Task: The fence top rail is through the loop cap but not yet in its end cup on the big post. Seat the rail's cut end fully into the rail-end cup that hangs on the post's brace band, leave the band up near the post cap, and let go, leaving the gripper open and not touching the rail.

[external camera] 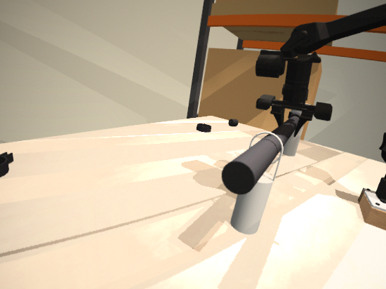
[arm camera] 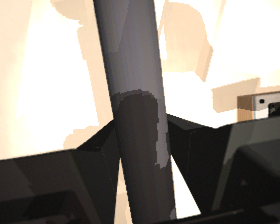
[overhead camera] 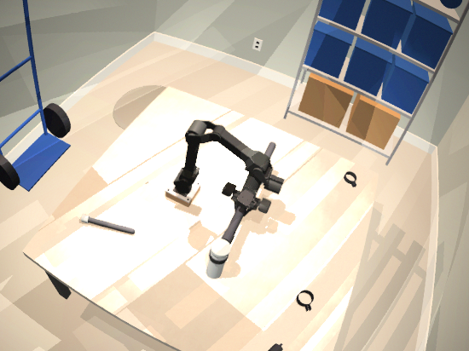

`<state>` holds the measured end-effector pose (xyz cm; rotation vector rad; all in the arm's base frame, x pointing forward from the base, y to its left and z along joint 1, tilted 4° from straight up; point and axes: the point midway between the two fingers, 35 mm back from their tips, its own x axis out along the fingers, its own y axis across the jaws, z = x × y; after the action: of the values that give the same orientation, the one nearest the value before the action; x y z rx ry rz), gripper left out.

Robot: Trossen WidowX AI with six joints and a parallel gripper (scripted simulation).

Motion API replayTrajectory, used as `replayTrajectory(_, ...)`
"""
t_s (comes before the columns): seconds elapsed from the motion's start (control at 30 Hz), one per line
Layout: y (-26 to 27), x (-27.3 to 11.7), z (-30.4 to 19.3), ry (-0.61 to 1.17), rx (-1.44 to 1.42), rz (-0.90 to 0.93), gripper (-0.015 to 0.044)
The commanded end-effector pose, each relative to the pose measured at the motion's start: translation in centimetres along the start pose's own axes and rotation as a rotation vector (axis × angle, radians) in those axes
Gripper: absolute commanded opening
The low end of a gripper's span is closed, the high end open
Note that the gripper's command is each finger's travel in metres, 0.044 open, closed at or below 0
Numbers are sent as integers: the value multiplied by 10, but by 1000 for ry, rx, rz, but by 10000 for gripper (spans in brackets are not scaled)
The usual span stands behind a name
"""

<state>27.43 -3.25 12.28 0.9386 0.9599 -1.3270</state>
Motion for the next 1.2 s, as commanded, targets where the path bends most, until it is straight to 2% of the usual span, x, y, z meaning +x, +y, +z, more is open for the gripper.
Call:
replayTrajectory(0.0, 0, 0, 0, 0, 0, 0, 0)
replayTrajectory(1.17, 0, -4, 5, -12, 2, 0, 0)
